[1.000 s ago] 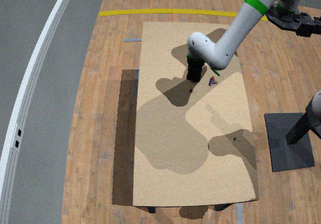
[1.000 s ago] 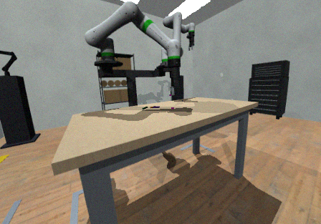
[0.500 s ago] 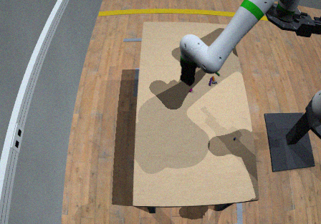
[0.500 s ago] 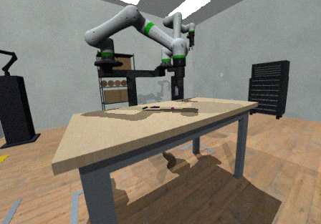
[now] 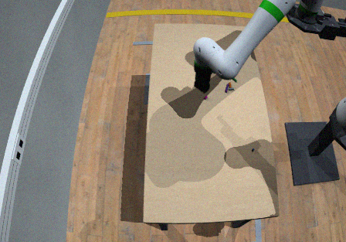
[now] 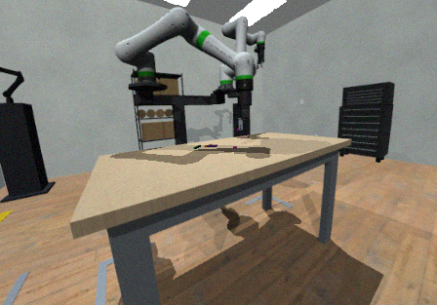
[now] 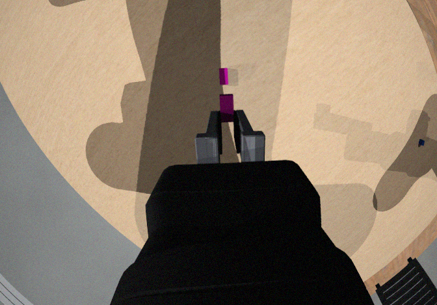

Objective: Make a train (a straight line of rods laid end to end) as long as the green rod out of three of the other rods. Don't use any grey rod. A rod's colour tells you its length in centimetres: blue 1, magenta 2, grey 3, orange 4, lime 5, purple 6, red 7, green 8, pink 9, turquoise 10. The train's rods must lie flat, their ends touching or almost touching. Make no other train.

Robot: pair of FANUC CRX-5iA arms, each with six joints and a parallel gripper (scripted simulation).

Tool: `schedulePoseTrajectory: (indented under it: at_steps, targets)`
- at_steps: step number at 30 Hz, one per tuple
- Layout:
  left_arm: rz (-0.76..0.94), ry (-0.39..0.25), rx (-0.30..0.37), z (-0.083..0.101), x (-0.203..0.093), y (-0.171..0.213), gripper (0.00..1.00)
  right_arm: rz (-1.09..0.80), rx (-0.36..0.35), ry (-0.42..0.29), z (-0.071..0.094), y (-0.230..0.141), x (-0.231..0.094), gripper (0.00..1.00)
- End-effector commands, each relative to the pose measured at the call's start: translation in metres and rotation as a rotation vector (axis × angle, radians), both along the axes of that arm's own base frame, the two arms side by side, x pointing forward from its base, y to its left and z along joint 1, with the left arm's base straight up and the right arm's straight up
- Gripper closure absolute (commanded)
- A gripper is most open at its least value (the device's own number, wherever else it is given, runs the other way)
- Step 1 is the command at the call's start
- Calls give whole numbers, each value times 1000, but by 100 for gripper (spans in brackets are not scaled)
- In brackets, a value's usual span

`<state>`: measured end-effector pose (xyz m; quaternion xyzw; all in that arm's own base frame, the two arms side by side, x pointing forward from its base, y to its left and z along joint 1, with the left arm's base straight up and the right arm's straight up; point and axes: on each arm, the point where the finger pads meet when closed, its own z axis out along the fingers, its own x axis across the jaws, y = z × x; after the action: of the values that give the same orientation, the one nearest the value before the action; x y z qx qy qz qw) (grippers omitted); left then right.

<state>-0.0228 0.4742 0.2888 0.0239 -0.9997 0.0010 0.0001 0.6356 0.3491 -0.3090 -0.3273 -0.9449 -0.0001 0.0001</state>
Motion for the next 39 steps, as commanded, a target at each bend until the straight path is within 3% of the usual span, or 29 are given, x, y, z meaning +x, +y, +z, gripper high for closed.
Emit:
schedulePoseTrajectory:
  at_steps: [1, 24, 39]
  targets:
    - [0, 0, 2, 1, 0, 0, 0, 0, 1, -2, -1, 1, 1, 76]
    - [0, 0, 2, 1, 0, 0, 0, 0, 1, -2, -78, 2, 2, 76]
    - [0, 0, 2, 1, 0, 0, 0, 0, 1, -2, -87, 2, 3, 76]
